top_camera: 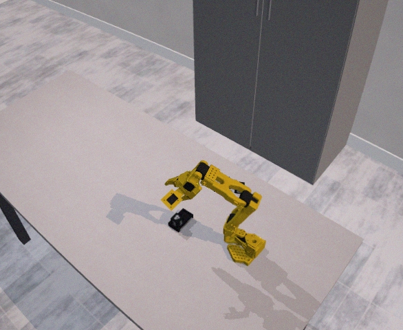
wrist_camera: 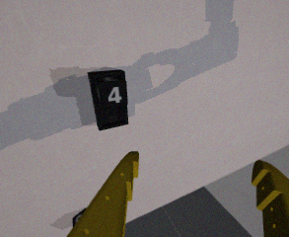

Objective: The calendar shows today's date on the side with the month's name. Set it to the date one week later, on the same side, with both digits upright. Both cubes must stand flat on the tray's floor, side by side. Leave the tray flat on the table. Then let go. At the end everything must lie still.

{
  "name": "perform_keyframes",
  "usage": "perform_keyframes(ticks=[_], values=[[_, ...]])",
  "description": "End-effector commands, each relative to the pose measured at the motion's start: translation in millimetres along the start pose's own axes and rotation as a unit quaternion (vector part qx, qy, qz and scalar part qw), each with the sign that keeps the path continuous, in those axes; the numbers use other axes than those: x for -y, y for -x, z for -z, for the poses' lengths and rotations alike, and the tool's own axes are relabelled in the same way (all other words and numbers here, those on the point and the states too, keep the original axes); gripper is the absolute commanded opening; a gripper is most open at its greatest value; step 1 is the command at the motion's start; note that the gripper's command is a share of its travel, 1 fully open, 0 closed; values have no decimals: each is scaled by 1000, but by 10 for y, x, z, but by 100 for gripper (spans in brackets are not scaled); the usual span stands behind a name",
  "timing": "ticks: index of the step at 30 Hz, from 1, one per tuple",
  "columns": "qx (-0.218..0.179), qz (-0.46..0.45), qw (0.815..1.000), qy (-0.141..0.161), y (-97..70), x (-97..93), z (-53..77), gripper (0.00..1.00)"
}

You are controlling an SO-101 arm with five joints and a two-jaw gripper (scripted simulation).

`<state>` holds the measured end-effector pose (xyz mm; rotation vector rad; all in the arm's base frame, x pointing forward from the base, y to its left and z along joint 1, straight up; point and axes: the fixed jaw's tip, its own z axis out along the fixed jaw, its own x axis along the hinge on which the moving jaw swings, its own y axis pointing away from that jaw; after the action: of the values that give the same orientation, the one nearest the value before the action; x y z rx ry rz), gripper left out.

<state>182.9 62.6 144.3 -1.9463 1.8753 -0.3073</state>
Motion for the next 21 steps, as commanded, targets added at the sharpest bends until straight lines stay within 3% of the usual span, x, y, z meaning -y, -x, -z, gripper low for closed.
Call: perform_keyframes(ticks=[1,5,7,14,21], values=[[-5,-2,1000,25,9,-19,-97,35],[-22,-1,996,82,-14,-101,-277,35],[-22,-1,996,82,-14,-101,-277,35],[-49,-1,984,172,-63,-271,-538,35],[-58,-1,978,201,-82,-335,-614,35]])
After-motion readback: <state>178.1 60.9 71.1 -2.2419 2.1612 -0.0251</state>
